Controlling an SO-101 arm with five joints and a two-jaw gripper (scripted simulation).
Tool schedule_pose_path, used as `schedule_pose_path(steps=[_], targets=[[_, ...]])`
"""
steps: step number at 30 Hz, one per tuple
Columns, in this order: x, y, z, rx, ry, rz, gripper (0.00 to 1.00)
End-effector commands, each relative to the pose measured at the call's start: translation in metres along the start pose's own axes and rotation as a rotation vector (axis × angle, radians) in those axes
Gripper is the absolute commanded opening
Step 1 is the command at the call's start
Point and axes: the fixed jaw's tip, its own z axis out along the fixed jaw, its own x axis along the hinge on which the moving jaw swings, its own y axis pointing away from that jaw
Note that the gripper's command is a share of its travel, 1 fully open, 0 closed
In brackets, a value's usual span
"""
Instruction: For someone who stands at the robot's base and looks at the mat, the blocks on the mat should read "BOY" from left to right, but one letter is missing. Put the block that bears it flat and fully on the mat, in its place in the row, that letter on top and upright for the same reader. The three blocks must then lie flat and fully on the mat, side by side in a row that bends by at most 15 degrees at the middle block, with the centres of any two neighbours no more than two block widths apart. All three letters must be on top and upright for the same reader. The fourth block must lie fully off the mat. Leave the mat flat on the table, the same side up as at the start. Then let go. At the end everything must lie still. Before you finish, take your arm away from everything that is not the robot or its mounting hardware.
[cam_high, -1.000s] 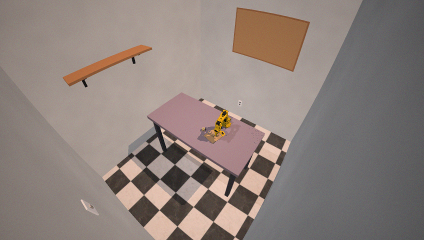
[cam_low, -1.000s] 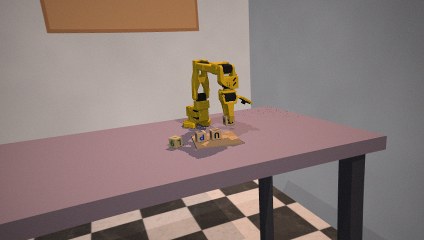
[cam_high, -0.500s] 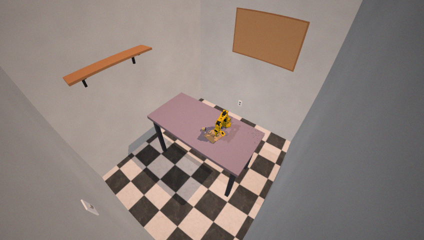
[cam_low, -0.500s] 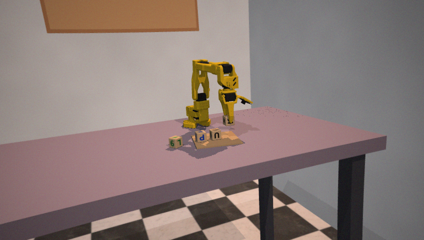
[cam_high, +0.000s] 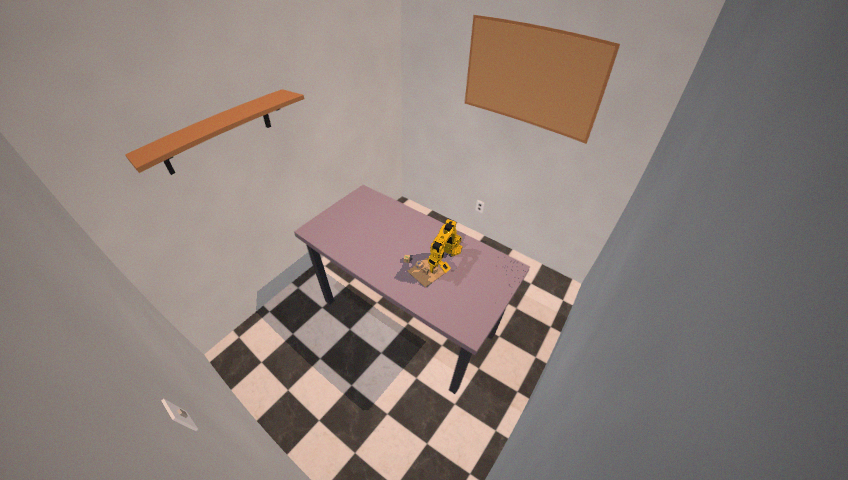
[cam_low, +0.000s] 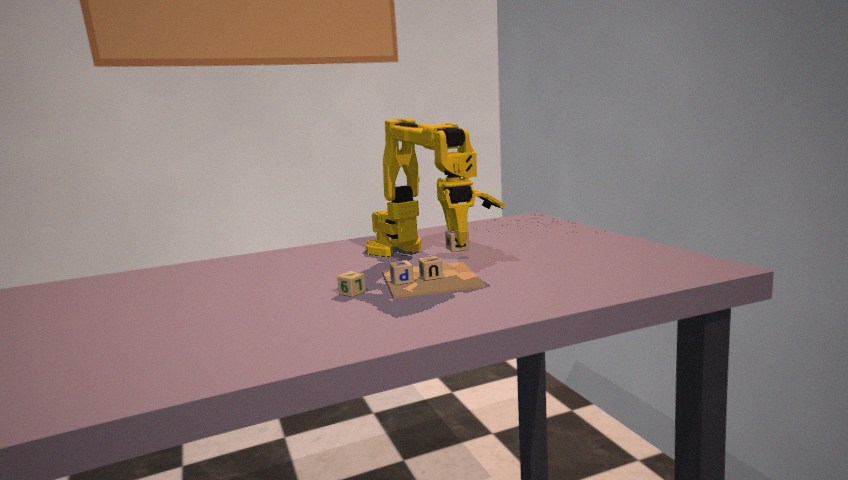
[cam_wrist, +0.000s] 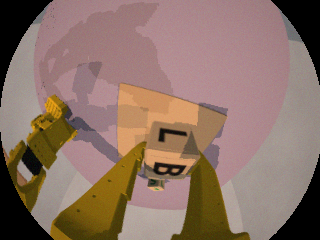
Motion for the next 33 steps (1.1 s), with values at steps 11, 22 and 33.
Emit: schedule_pose_path(steps=[11,22,33], targets=[[-0.0022,-0.0066,-0.0094,0.06,-0.017,0.002,0.0],[-0.0027,-0.0069,-0.0095,0.06,-0.017,0.0,0.0],[-0.003,-0.0071,-0.0054,0.06,-0.017,-0.001,0.0]])
